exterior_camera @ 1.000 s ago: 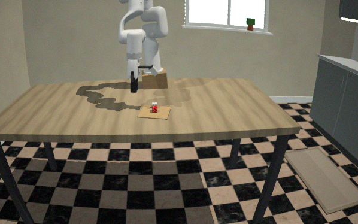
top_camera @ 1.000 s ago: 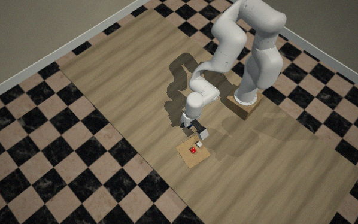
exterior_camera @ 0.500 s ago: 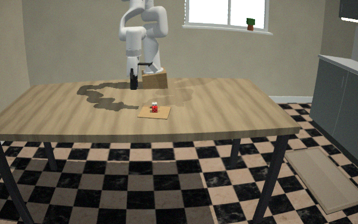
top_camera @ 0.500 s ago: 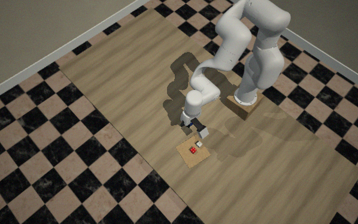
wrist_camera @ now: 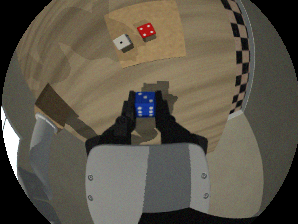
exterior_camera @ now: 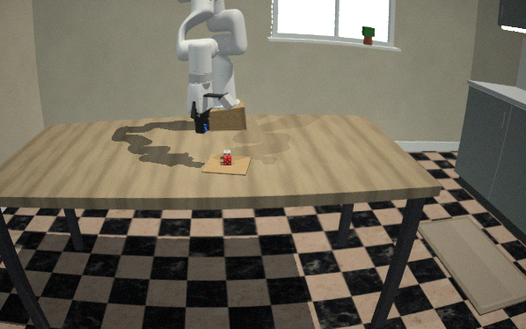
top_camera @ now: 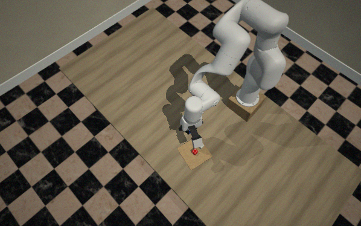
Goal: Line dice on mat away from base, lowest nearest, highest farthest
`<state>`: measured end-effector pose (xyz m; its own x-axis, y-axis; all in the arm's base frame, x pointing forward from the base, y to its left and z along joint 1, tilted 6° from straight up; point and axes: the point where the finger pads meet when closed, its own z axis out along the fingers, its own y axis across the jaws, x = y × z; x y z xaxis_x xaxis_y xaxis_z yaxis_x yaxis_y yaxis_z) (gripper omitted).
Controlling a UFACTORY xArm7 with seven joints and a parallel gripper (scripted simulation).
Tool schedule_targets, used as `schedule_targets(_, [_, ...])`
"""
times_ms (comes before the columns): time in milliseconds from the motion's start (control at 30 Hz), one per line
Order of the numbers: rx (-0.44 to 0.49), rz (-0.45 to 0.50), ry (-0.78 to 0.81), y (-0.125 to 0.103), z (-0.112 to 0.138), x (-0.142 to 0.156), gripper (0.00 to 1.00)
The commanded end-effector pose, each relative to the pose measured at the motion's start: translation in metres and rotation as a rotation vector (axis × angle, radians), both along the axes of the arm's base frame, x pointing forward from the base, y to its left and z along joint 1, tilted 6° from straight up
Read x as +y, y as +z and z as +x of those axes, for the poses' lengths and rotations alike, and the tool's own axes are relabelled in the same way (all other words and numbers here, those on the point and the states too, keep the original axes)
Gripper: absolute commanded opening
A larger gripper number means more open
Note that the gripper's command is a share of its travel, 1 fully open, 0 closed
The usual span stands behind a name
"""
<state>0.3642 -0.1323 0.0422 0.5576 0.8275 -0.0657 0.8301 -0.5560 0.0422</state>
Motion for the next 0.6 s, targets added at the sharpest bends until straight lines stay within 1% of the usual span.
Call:
schedule_targets(0, [-0.008, -0.019, -0.173, 0.001, 0.017, 0.008, 0.21])
schedule_targets(333, [-0.038, -0.02, -0.512, 0.0, 0.047, 0.027, 0.21])
schedule_targets(433, [-0.039, -0.02, -0.531, 0.0, 0.049, 0.028, 0.21])
schedule_targets(500, [-0.051, -0.022, -0.66, -0.001, 0.06, 0.036, 0.21])
schedule_targets(567, [-0.056, -0.022, -0.716, -0.001, 0.065, 0.039, 0.21])
